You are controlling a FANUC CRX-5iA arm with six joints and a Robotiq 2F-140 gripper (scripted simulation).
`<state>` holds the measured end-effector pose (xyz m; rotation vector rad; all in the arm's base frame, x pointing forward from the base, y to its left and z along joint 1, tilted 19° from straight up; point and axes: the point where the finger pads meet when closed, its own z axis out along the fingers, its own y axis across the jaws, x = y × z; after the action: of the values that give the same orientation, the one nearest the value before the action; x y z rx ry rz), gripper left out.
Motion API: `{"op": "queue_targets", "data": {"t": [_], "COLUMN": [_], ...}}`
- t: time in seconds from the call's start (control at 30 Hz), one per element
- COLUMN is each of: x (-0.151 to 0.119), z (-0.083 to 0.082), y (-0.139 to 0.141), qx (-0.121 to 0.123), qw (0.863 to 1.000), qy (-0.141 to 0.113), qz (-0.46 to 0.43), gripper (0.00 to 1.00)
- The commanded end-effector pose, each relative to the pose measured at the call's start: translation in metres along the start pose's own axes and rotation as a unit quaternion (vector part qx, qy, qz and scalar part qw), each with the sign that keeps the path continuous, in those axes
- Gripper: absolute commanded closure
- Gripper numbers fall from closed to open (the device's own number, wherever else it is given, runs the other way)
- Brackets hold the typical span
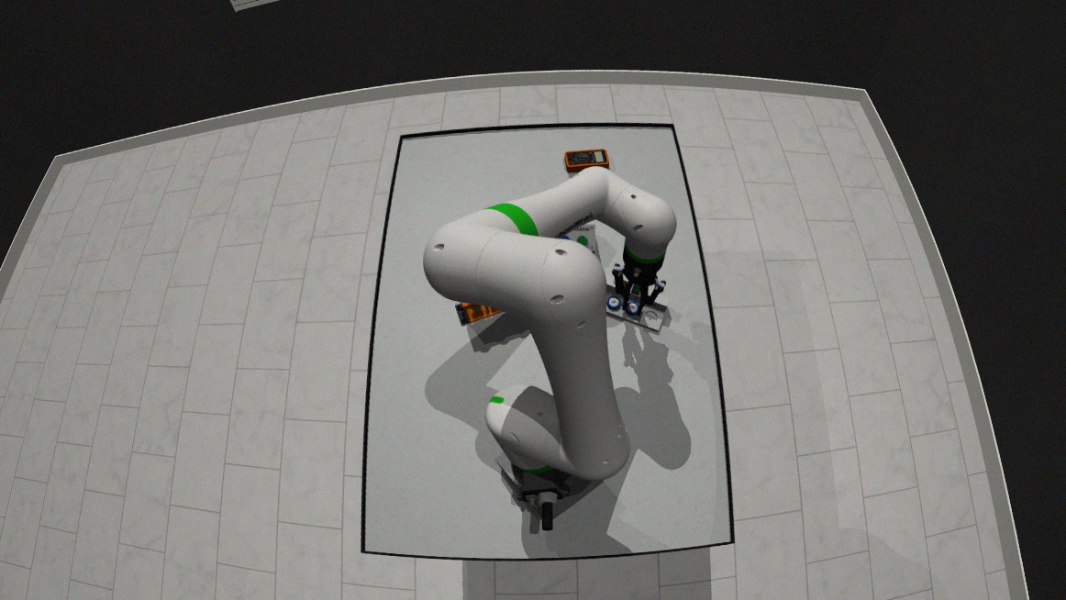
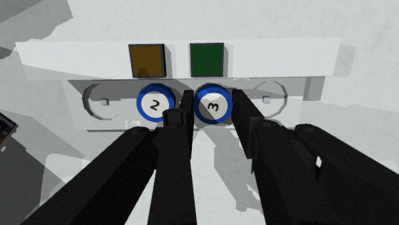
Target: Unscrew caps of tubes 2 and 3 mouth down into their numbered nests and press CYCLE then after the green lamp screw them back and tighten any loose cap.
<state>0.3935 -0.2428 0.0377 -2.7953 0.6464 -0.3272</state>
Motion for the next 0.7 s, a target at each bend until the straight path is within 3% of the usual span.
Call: {"op": "queue_targets", "data": {"t": [0.0, 0.43, 0.47, 0.67], "x": [0.0007, 0.0006, 0.0007, 0.0007], "z": [0.0005, 0.0044, 0.0045, 0.0045], "y": [0.0003, 0.0003, 0.0003, 0.0003], "qx": [0.0, 0.0, 0.0, 0.0], "qw": [1.0, 1.0, 1.0, 1.0], "qy": [0.001, 0.001, 0.001, 0.001], "qz": [0.0, 0.0, 0.0, 0.0], "gripper": [0.7, 0.7, 0.64, 0.64]}}
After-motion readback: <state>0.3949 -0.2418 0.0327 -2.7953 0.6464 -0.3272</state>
